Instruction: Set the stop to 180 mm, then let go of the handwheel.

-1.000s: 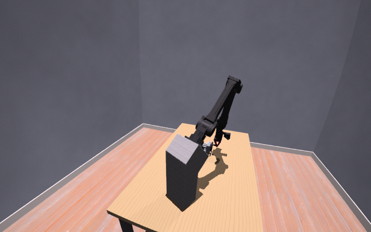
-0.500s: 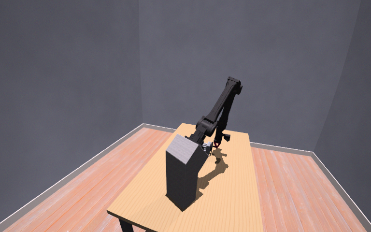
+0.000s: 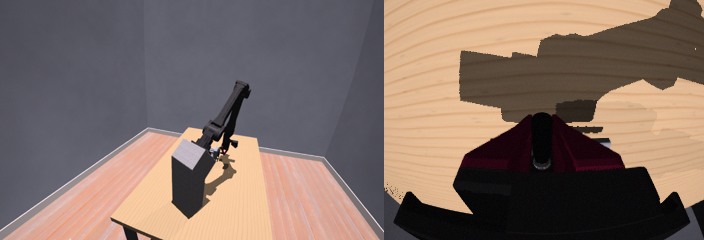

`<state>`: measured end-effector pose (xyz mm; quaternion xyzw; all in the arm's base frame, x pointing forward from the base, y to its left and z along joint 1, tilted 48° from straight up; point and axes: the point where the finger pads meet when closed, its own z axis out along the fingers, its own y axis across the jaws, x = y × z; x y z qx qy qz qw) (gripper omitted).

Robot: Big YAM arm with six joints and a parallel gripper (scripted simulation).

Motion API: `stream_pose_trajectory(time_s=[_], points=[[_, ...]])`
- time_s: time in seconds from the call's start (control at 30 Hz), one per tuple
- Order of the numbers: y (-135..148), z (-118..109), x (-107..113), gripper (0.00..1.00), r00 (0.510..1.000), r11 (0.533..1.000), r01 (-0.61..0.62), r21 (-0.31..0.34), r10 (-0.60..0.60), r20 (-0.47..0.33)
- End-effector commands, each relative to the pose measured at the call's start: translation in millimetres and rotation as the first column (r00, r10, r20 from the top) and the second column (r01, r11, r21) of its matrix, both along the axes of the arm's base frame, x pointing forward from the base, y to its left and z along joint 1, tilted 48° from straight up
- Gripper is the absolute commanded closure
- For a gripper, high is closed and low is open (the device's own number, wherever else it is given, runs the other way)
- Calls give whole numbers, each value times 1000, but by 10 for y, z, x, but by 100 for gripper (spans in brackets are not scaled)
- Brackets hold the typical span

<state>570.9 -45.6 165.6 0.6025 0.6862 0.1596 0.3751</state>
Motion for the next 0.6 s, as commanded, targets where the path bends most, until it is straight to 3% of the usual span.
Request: stream_pose_trajectory(time_s=[0.0, 0.57], points=[[-101, -136, 37, 94, 1000, 1000, 5, -8, -5, 2], [-141, -246, -13, 94, 1000, 1000, 8, -8, -8, 2]])
